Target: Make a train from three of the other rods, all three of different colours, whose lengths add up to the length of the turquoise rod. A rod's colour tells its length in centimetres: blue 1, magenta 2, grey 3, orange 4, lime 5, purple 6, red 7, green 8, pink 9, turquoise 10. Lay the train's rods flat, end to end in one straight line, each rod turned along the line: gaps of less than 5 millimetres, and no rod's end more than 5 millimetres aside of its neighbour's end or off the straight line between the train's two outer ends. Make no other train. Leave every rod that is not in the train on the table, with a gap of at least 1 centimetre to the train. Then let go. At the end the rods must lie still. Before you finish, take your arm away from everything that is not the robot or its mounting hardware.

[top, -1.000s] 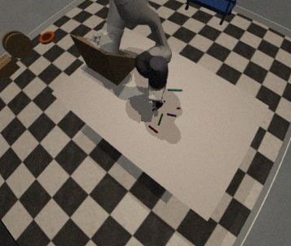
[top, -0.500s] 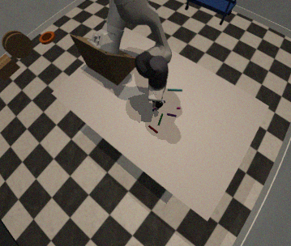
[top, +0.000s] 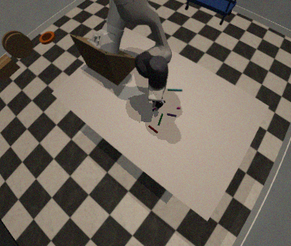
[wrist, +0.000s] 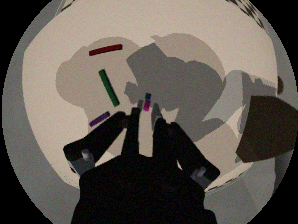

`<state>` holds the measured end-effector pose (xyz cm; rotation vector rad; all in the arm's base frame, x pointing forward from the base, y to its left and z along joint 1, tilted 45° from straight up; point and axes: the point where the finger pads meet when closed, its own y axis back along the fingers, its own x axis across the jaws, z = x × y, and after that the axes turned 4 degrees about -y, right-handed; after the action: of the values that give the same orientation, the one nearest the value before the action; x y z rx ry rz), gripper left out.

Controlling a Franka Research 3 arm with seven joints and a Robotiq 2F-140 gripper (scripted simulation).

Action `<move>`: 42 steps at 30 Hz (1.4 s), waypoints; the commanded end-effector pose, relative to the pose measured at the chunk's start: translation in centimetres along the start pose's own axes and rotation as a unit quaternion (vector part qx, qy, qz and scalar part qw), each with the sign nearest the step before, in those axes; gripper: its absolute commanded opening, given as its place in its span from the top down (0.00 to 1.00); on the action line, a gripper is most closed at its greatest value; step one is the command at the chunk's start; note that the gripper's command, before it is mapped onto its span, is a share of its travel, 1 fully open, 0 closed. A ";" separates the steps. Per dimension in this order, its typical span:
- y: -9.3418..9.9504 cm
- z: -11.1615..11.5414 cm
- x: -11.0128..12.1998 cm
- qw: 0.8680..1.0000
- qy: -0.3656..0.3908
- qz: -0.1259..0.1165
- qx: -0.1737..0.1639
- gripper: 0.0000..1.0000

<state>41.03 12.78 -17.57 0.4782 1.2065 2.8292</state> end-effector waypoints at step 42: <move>0.3 -0.1 -0.1 1.000 -0.003 -0.001 0.000 0.97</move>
<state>41.05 12.76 -17.57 0.4780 1.2064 2.8287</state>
